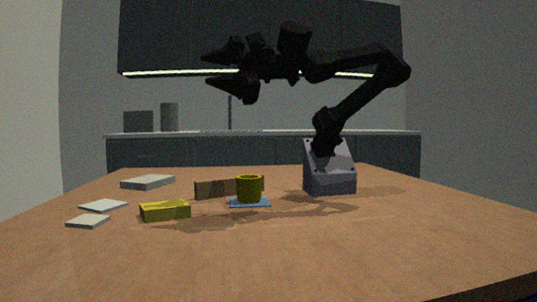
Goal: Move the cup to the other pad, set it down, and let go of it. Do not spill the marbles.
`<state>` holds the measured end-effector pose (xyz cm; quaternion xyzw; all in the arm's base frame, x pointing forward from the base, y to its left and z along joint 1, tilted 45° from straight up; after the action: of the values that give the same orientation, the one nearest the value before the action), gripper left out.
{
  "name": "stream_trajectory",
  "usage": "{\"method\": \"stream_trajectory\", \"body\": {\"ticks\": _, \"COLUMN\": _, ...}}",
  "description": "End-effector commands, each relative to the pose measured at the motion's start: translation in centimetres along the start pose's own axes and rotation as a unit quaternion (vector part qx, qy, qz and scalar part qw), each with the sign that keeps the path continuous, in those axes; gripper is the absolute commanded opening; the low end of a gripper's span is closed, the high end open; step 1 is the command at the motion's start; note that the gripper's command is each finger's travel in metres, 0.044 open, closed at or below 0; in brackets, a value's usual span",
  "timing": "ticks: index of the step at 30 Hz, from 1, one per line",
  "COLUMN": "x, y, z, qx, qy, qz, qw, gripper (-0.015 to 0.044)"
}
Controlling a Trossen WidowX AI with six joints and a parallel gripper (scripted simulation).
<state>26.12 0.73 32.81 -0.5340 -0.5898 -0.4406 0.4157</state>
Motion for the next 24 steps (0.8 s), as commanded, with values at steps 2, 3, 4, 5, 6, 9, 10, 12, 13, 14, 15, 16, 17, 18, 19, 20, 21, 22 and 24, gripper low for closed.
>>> {"method": "stream_trajectory", "body": {"ticks": 2, "x": -1.4, "y": 0.6, "z": 0.3, "qx": 0.018, "qy": 0.019, "qz": 0.036, "qw": 0.999, "gripper": 0.0347}}
{"method": "stream_trajectory", "body": {"ticks": 3, "x": -3.2, "y": 1.1, "z": 0.6, "qx": 0.039, "qy": 0.044, "qz": 0.081, "qw": 0.995, "gripper": 0.0321}}
{"method": "stream_trajectory", "body": {"ticks": 4, "x": -5.4, "y": 1.6, "z": 1.0, "qx": 0.061, "qy": 0.080, "qz": 0.138, "qw": 0.985, "gripper": 0.0295}}
{"method": "stream_trajectory", "body": {"ticks": 5, "x": -7.1, "y": 1.8, "z": 1.3, "qx": 0.077, "qy": 0.111, "qz": 0.185, "qw": 0.974, "gripper": 0.0269}}
{"method": "stream_trajectory", "body": {"ticks": 6, "x": -8.2, "y": 1.9, "z": 1.4, "qx": 0.085, "qy": 0.131, "qz": 0.214, "qw": 0.964, "gripper": 0.0242}}
{"method": "stream_trajectory", "body": {"ticks": 9, "x": -12.7, "y": 1.4, "z": 2.2, "qx": 0.109, "qy": 0.229, "qz": 0.338, "qw": 0.906, "gripper": 0.0167}}
{"method": "stream_trajectory", "body": {"ticks": 10, "x": -14.2, "y": 1.0, "z": 2.5, "qx": 0.114, "qy": 0.270, "qz": 0.386, "qw": 0.875, "gripper": 0.0167}}
{"method": "stream_trajectory", "body": {"ticks": 12, "x": -17.0, "y": -0.2, "z": 3.0, "qx": 0.112, "qy": 0.356, "qz": 0.476, "qw": 0.796, "gripper": 0.0167}}
{"method": "stream_trajectory", "body": {"ticks": 13, "x": -18.2, "y": -1.0, "z": 3.3, "qx": 0.107, "qy": 0.397, "qz": 0.515, "qw": 0.752, "gripper": 0.0167}}
{"method": "stream_trajectory", "body": {"ticks": 14, "x": -19.1, "y": -1.7, "z": 3.6, "qx": 0.099, "qy": 0.437, "qz": 0.551, "qw": 0.704, "gripper": 0.0167}}
{"method": "stream_trajectory", "body": {"ticks": 15, "x": -19.9, "y": -2.5, "z": 3.8, "qx": 0.088, "qy": 0.475, "qz": 0.584, "qw": 0.652, "gripper": 0.0167}}
{"method": "stream_trajectory", "body": {"ticks": 16, "x": -20.6, "y": -3.3, "z": 4.1, "qx": 0.074, "qy": 0.514, "qz": 0.615, "qw": 0.593, "gripper": 0.0167}}
{"method": "stream_trajectory", "body": {"ticks": 17, "x": -21.2, "y": -4.1, "z": 4.3, "qx": 0.057, "qy": 0.553, "qz": 0.643, "qw": 0.526, "gripper": 0.0167}}
{"method": "stream_trajectory", "body": {"ticks": 18, "x": -21.5, "y": -4.8, "z": 4.5, "qx": 0.040, "qy": 0.585, "qz": 0.664, "qw": 0.464, "gripper": 0.0167}}
{"method": "stream_trajectory", "body": {"ticks": 19, "x": -21.7, "y": -5.3, "z": 4.6, "qx": 0.027, "qy": 0.605, "qz": 0.676, "qw": 0.418, "gripper": 0.0167}}
{"method": "stream_trajectory", "body": {"ticks": 20, "x": -21.8, "y": -5.5, "z": 4.6, "qx": 0.020, "qy": 0.615, "qz": 0.682, "qw": 0.395, "gripper": 0.0167}}
{"method": "stream_trajectory", "body": {"ticks": 21, "x": -21.8, "y": -5.8, "z": 4.6, "qx": 0.019, "qy": 0.617, "qz": 0.683, "qw": 0.392, "gripper": 0.0167}}
{"method": "stream_trajectory", "body": {"ticks": 22, "x": -21.9, "y": -6.0, "z": 4.6, "qx": 0.018, "qy": 0.618, "qz": 0.683, "qw": 0.389, "gripper": 0.0167}}
{"method": "stream_trajectory", "body": {"ticks": 24, "x": -21.9, "y": -6.0, "z": 4.6, "qx": 0.018, "qy": 0.618, "qz": 0.683, "qw": 0.389, "gripper": 0.0167}}
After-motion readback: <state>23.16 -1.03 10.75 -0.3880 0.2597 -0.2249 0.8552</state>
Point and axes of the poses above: the point midway between the two fingers, 35 mm back from their tips, its own y axis out along the fingers, its own z axis across the jaws, x = y × z, the point moved 6 cm from there along -y, back along the fingers, and after that the axes turned 14 degrees about -y, right-handed, at the moved point
